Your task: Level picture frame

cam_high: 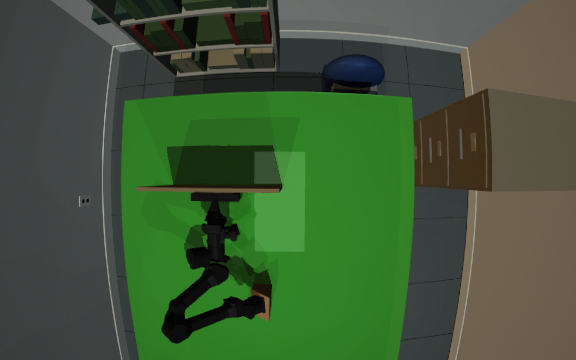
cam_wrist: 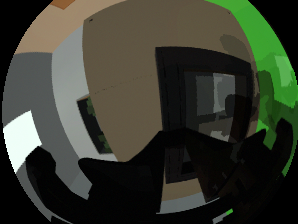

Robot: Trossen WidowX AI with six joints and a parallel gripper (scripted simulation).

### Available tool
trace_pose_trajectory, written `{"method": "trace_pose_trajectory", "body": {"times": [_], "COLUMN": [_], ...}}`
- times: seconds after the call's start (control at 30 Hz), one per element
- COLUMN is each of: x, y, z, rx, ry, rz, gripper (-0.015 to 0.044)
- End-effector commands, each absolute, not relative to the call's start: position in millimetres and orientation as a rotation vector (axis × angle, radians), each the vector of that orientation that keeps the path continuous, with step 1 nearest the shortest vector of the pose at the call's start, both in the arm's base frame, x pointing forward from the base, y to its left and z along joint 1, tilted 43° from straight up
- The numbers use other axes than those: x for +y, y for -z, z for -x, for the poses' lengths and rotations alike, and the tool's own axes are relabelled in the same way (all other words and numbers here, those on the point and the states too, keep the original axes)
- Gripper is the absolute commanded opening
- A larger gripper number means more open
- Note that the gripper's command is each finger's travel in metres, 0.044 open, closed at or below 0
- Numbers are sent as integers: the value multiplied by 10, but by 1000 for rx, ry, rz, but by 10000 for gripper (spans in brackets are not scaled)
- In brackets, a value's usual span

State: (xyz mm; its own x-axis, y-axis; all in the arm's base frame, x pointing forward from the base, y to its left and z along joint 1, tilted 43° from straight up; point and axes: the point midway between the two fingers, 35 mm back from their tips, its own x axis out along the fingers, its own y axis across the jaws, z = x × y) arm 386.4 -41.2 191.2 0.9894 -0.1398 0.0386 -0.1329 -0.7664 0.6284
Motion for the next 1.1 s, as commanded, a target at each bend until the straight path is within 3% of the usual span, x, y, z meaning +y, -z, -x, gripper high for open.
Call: {"method": "trace_pose_trajectory", "body": {"times": [0.0,0.9,1.07], "x": [-408,-419,-424], "y": [-1914,-1930,-1929], "z": [-3866,-3862,-3860], "rx": [-184,-177,-183], "ry": [15,28,27], "rz": [-2435,-2294,-2310], "gripper": [0,0,131]}}
